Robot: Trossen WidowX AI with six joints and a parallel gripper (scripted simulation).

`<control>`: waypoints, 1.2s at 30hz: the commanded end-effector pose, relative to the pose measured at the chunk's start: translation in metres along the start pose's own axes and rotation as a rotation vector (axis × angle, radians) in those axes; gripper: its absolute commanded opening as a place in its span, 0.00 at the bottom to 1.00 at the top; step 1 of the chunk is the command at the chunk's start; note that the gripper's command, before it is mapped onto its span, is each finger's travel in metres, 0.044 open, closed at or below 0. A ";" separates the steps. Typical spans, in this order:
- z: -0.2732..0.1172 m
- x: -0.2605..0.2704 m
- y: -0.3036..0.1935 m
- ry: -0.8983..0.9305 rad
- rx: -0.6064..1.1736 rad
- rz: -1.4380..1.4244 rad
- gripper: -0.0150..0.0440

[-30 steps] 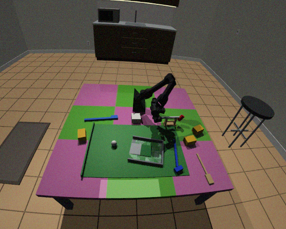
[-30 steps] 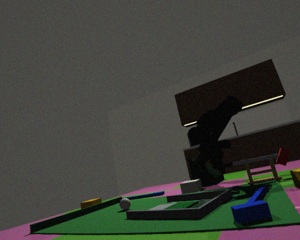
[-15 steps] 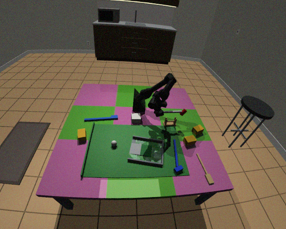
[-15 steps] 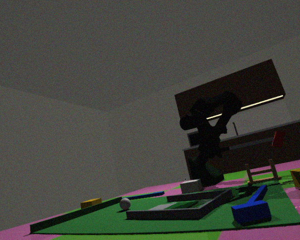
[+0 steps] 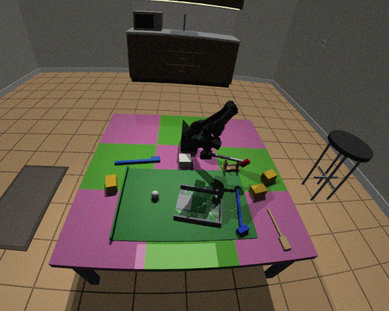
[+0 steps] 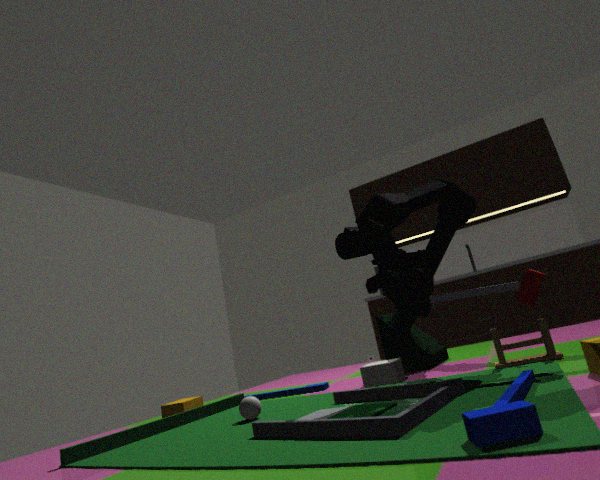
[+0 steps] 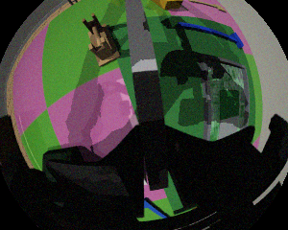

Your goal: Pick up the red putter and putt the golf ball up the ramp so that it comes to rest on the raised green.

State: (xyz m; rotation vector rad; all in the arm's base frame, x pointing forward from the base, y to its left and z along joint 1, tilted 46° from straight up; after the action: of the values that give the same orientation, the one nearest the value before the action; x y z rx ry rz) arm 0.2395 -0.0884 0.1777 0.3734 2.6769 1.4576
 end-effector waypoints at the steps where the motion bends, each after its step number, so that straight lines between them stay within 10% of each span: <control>1: -0.009 -0.012 -0.017 -0.021 0.025 0.118 0.25; 36: -0.069 -0.034 -0.217 -0.160 0.122 1.196 0.25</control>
State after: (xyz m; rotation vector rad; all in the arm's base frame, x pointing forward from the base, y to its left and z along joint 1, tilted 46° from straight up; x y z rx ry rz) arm 0.2262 -0.2521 0.0447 2.0884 2.4648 1.2877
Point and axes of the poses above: the point midway between the two fingers, 35 mm back from their tips, its own z axis out along the fingers, its own x axis across the jaws, y = z × x, the point moved 10 cm from there along -z, back along the fingers, and after that the axes turned 4 degrees about -z, right-handed, at the moved point
